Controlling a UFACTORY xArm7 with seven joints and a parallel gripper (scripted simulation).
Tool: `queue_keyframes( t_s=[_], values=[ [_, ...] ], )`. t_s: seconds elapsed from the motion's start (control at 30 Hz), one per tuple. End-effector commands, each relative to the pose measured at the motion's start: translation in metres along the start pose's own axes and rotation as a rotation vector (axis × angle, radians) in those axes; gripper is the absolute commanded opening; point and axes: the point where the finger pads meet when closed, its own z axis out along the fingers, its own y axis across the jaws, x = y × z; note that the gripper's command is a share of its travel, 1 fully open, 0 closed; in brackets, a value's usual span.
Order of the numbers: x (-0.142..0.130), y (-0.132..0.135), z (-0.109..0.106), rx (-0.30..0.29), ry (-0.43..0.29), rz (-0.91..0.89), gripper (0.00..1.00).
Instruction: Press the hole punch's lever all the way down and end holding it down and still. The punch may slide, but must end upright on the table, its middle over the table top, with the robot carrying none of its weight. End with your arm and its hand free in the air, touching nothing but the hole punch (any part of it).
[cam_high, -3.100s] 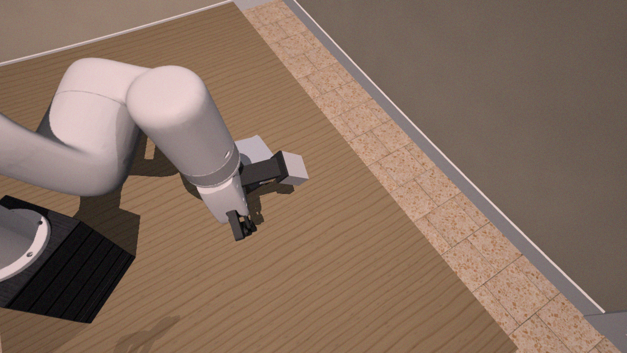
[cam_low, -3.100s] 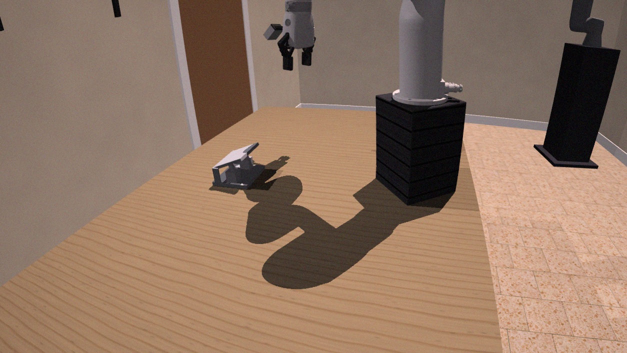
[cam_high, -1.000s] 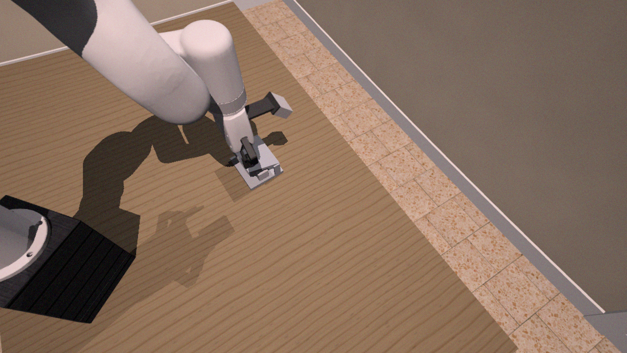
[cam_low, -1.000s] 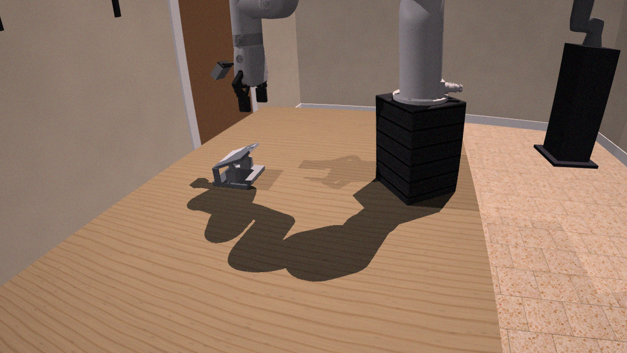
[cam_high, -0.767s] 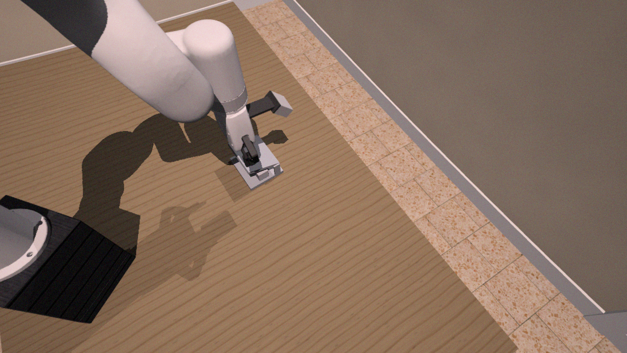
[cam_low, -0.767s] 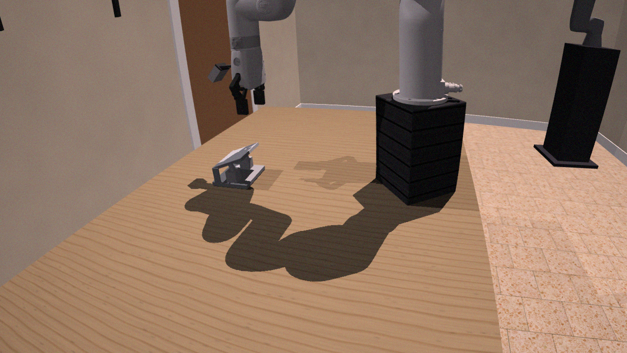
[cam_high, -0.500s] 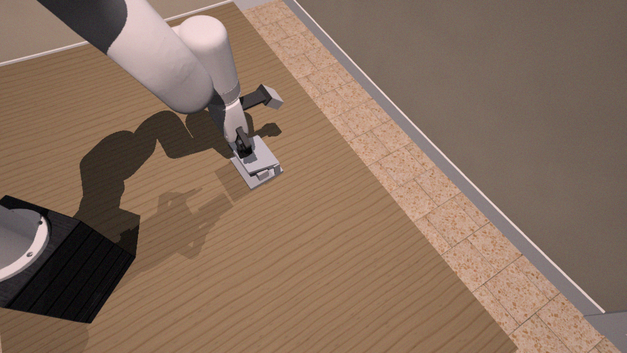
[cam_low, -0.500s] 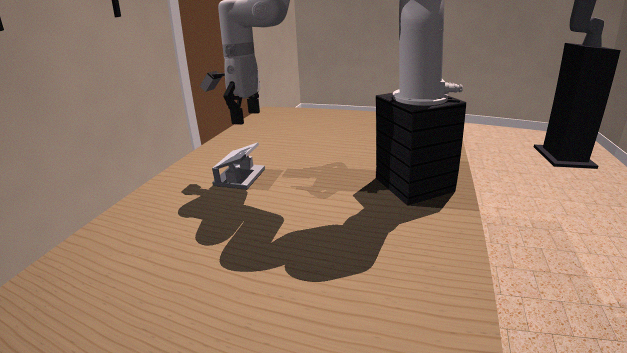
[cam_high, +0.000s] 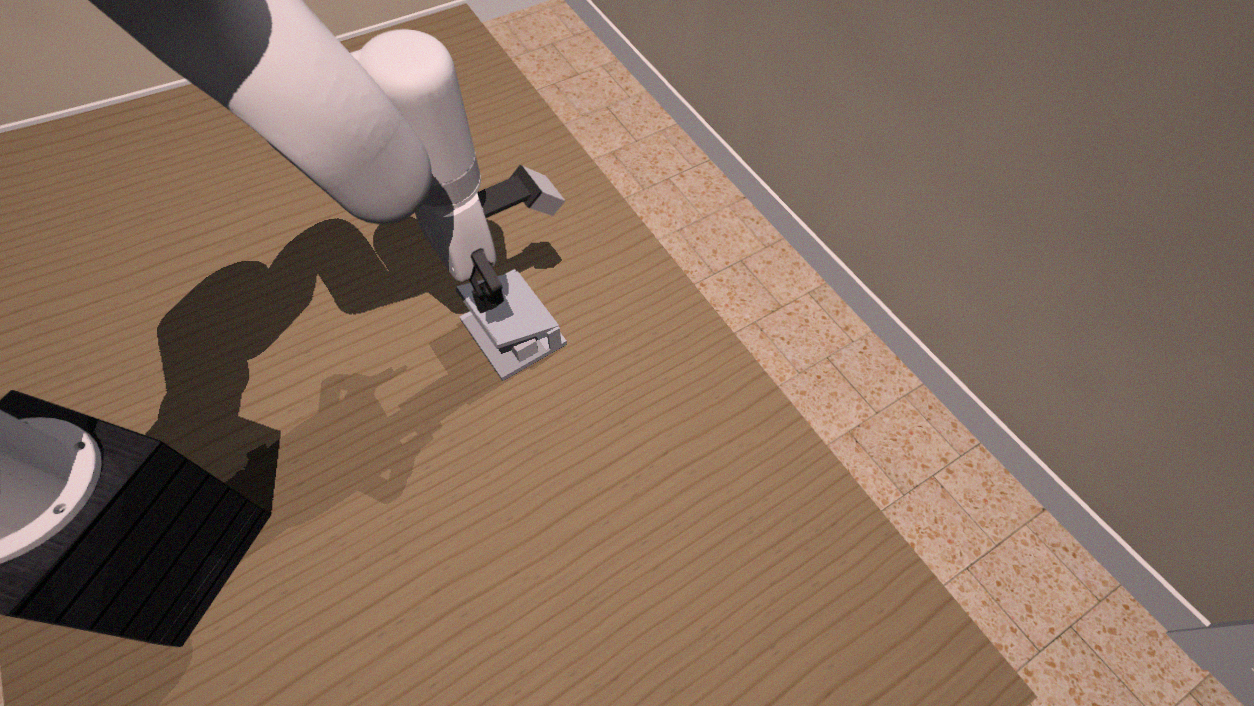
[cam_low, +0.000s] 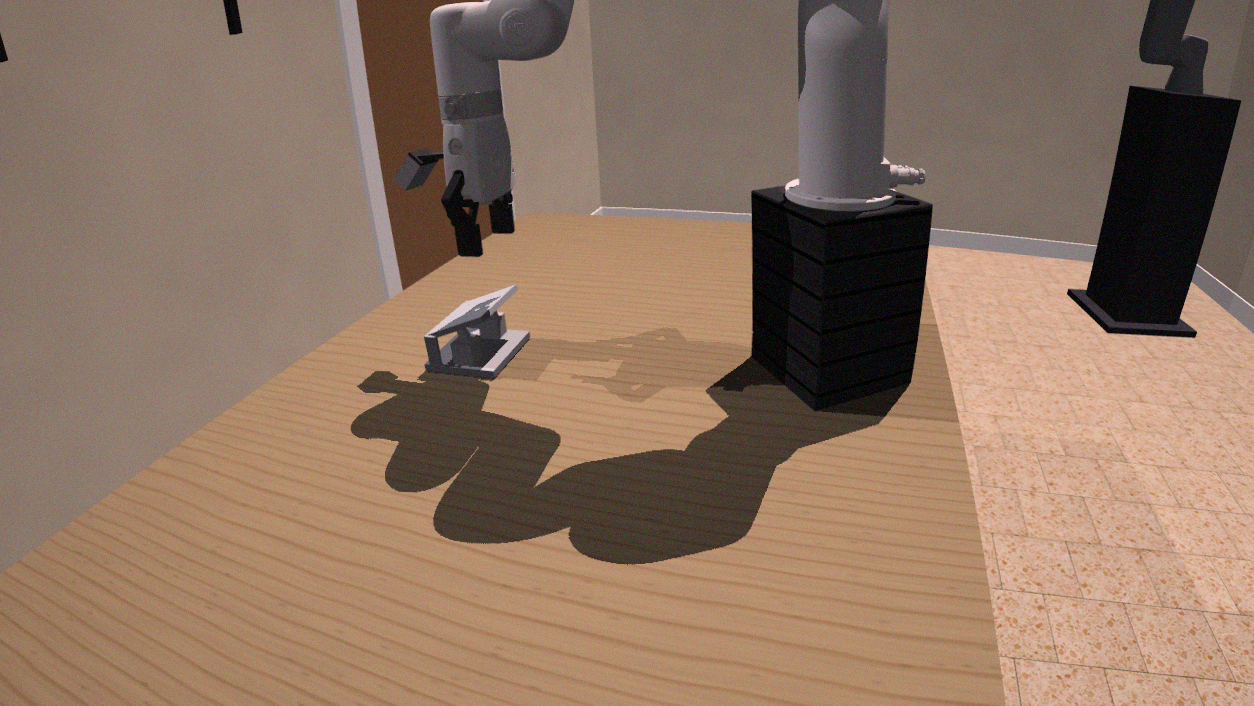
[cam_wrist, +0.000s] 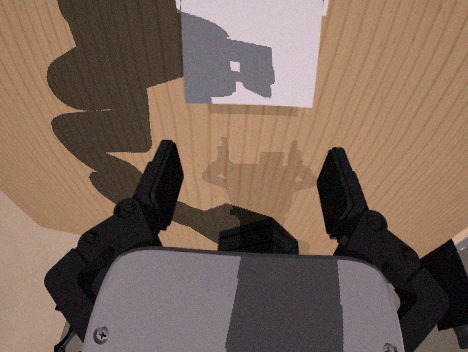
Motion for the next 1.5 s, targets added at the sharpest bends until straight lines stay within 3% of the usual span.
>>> queue_keyframes(
  t_s=[0.0, 0.23, 0.27, 1.47],
  values=[
    [0.0017, -0.0042, 0.0007, 0.001, 0.003, -0.005, 1.0],
    [0.0017, -0.0042, 0.0007, 0.001, 0.003, -0.005, 1.0],
    [0.0017, -0.0042, 0.0007, 0.001, 0.003, -0.005, 0.0],
    [0.0017, -0.0042, 0.0007, 0.001, 0.003, -0.005, 0.0]
  ],
)
